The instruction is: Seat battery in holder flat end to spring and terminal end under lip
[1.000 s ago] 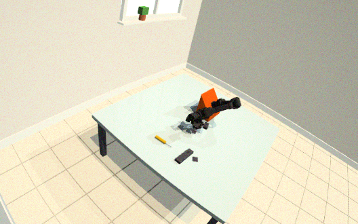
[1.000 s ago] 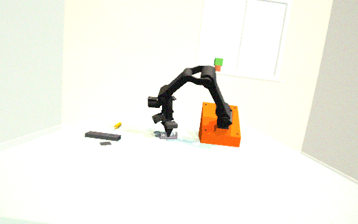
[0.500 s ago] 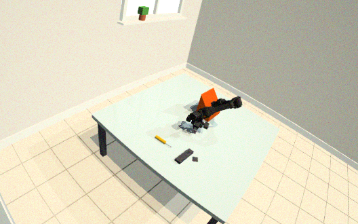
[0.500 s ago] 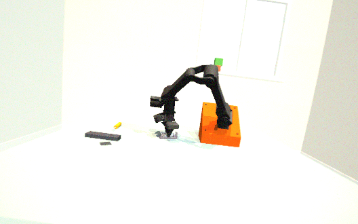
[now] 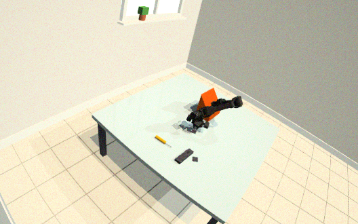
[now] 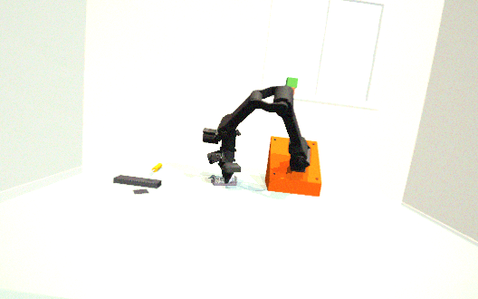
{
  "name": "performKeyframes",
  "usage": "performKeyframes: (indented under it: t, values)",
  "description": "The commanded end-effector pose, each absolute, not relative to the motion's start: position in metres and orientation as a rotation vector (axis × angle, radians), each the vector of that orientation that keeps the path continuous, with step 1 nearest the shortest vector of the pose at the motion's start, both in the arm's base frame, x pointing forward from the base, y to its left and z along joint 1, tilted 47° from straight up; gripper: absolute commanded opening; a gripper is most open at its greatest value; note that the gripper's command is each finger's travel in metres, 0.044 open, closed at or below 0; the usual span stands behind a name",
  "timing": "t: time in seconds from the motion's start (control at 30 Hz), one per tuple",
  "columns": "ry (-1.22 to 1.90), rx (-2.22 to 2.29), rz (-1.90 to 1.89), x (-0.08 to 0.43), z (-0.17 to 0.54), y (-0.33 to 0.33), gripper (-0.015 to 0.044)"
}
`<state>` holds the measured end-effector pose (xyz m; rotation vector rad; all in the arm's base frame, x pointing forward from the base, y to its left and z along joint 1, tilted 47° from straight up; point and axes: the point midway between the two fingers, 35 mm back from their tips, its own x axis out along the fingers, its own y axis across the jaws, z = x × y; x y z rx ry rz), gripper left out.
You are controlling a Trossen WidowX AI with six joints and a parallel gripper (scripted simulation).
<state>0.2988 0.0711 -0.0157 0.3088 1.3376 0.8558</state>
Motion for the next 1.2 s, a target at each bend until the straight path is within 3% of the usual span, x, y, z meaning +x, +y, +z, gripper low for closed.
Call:
performKeyframes:
  t: [0.0,0.6,0.73,1.17]
  values:
    - [1.331,0.310,0.856,0.296,-0.016,0.071,0.0082]
    - [1.328,0.311,0.850,0.292,-0.017,0.070,0.0082]
    - [1.328,0.311,0.850,0.292,-0.017,0.070,0.0185]
    - [1.327,0.308,0.851,0.292,-0.007,0.059,0.0185]
